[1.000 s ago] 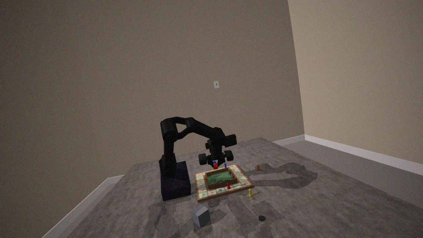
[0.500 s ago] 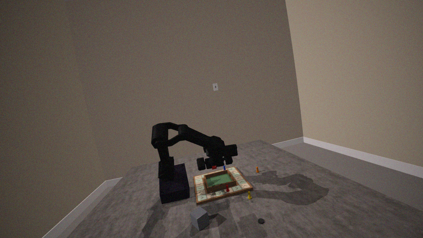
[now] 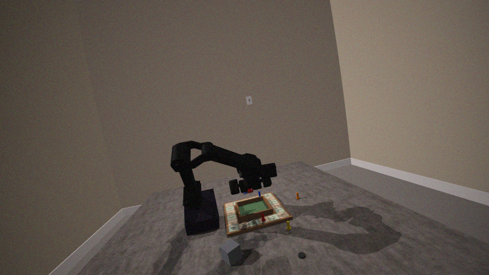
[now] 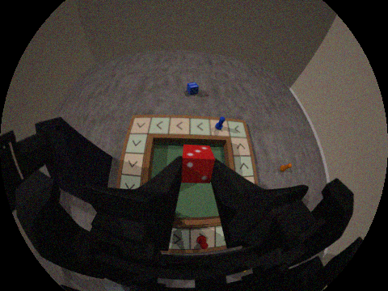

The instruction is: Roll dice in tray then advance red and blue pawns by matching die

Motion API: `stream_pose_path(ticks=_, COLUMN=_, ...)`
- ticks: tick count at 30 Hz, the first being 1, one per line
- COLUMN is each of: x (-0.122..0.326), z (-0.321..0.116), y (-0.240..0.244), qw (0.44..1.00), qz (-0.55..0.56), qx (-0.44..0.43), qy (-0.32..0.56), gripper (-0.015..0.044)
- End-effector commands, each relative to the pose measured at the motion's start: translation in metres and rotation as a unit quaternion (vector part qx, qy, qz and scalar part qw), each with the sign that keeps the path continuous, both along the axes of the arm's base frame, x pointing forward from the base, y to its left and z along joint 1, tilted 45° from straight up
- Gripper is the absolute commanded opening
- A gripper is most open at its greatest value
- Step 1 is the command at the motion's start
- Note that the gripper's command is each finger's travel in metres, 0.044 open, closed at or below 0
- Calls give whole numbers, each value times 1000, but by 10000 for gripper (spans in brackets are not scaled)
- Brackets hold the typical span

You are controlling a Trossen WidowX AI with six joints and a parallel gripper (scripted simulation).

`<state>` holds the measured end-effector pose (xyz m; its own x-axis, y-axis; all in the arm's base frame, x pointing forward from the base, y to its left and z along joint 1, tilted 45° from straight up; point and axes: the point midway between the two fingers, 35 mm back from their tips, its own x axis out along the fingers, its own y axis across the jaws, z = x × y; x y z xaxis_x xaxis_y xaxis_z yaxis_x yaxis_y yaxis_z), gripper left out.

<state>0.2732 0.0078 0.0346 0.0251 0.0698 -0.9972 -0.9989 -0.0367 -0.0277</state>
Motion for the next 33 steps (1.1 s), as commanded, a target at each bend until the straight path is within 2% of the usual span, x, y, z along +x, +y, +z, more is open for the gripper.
stream_pose_path(ticks=1, x=0, z=0, y=0, qw=1000, qz=0, qx=0, qy=-1, gripper=0)
stream_pose_path(ticks=9, x=0, z=0, y=0, qw=1000, qz=0, qx=0, qy=-1, gripper=210)
stream_pose_path(ticks=13, x=-1, z=26, y=26, qw=1000, qz=2, qx=4, qy=2, gripper=315)
stream_pose_path(ticks=18, x=-2, z=27, y=28, qw=1000, qz=0, qx=-4, qy=6, gripper=440)
stream_pose_path(ticks=20, x=-5, z=14, y=25, qw=997, qz=-11, qx=-72, qy=29, gripper=440)
stream_pose_path(ticks=22, x=-7, z=-2, y=20, qw=983, qz=-21, qx=-179, qy=44, gripper=440)
stream_pose_path(ticks=26, x=-3, z=-14, y=18, qw=926, qz=-13, qx=-377, qy=2, gripper=440)
stream_pose_path(ticks=28, x=-1, z=-15, y=19, qw=913, qz=-9, qx=-407, qy=-14, gripper=440)
stream_pose_path(ticks=31, x=-1, z=-15, y=19, qw=913, qz=-9, qx=-407, qy=-14, gripper=440)
stream_pose_path(ticks=32, x=-7, z=-18, y=20, qw=930, qz=-6, qx=-367, qy=13, gripper=440)
stream_pose_path(ticks=33, x=-7, z=-18, y=20, qw=930, qz=-6, qx=-367, qy=13, gripper=440)
